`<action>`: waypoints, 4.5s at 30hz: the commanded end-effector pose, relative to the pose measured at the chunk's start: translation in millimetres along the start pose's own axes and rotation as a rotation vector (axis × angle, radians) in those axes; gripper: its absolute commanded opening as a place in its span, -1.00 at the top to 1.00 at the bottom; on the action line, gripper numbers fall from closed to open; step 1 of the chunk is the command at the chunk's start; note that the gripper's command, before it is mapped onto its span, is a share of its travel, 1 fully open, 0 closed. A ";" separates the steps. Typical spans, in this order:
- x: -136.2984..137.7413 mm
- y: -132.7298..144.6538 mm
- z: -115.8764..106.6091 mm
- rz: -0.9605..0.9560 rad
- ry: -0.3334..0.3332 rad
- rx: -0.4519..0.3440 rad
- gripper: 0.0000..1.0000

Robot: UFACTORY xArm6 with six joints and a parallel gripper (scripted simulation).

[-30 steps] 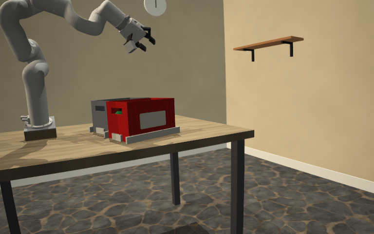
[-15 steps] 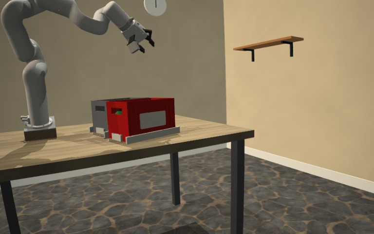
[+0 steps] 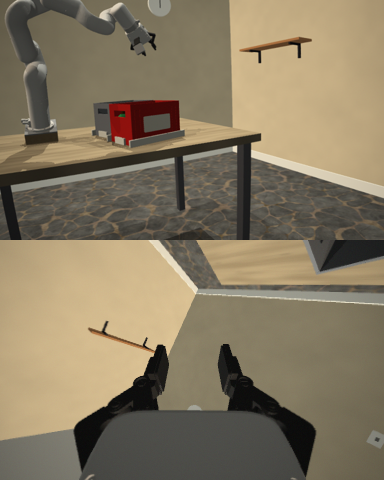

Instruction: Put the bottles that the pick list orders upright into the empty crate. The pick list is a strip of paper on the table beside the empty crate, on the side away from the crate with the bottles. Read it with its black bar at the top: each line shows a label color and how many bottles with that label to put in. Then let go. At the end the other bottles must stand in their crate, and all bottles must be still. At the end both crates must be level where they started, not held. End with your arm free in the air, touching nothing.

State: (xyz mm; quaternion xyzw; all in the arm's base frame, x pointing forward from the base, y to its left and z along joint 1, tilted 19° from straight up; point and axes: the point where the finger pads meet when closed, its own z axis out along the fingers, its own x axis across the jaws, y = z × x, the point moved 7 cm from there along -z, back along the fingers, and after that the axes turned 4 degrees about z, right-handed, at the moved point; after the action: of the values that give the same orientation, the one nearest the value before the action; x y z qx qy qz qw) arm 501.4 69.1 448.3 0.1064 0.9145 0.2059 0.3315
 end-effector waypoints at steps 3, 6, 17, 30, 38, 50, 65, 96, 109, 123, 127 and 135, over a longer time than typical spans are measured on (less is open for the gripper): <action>14.6 21.7 14.5 -0.013 0.015 -0.004 -0.29; 17.7 28.0 18.8 -0.058 0.064 -0.007 -0.29; 42.0 56.9 38.2 -0.118 0.131 -0.012 -0.29; 67.5 85.4 55.7 -0.227 0.243 -0.015 -0.29; 87.3 106.8 68.0 -0.338 0.349 -0.011 -0.29; 121.0 134.4 82.0 -0.438 0.437 -0.003 -0.29; 164.3 164.4 95.0 -0.568 0.543 0.015 -0.29; 275.5 218.9 108.4 -0.862 0.743 0.083 -0.29; 327.2 237.8 108.2 -1.042 0.839 0.143 -0.29; 385.5 250.6 101.4 -1.172 0.896 0.195 -0.29; 402.8 255.2 99.2 -1.260 0.926 0.236 -0.29; 435.3 260.0 92.6 -1.354 0.952 0.282 -0.29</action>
State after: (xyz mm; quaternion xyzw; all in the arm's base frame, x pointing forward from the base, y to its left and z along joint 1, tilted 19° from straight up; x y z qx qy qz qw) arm 263.8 464.4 260.3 -0.5033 0.8562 -0.1071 -0.0471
